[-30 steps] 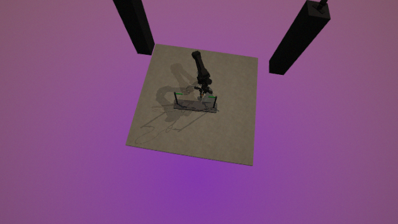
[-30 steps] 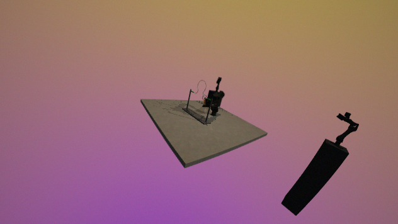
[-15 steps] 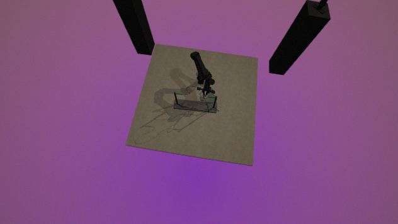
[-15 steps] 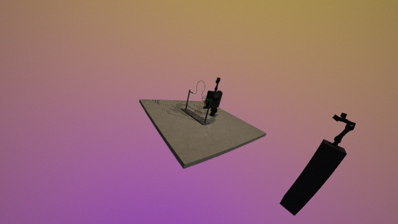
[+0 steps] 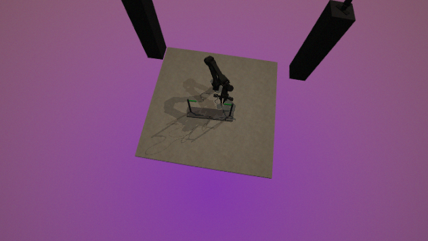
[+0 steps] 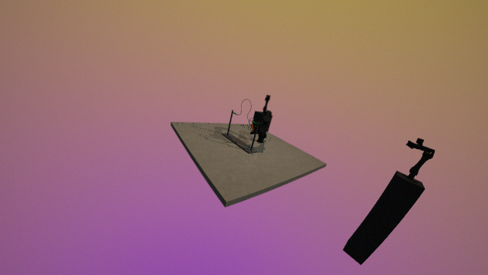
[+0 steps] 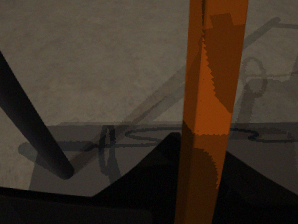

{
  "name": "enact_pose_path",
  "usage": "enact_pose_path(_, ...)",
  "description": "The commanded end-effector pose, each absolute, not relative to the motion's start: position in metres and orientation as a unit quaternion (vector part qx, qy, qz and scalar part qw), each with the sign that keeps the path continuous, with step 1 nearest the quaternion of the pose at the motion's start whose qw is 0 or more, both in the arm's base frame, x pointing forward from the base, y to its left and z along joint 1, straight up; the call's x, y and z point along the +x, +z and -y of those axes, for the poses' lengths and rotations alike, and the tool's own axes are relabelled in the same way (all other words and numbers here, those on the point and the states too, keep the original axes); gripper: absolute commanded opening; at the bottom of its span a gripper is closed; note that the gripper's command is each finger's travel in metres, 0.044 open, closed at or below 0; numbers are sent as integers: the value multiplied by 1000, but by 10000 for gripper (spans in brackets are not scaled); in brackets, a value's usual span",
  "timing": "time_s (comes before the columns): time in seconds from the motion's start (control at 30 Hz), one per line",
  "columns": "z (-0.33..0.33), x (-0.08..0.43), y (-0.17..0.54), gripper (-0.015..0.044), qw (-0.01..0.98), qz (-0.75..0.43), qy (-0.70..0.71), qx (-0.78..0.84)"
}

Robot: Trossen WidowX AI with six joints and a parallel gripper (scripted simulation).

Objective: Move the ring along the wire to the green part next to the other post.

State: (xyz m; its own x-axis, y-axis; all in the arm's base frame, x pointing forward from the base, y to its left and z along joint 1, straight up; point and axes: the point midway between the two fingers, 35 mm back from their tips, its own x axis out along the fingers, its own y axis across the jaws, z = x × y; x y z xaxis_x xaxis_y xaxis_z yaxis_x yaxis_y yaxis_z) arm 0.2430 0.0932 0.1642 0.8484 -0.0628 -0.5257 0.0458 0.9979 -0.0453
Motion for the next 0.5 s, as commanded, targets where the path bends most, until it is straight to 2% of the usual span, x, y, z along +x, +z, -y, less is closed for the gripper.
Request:
enact_pose_path(0.0, -97, 244, 164, -150, 961, -275, -31, -16)
enact_pose_path(0.47, -111, 243, 164, -150, 961, -274, -31, -15)
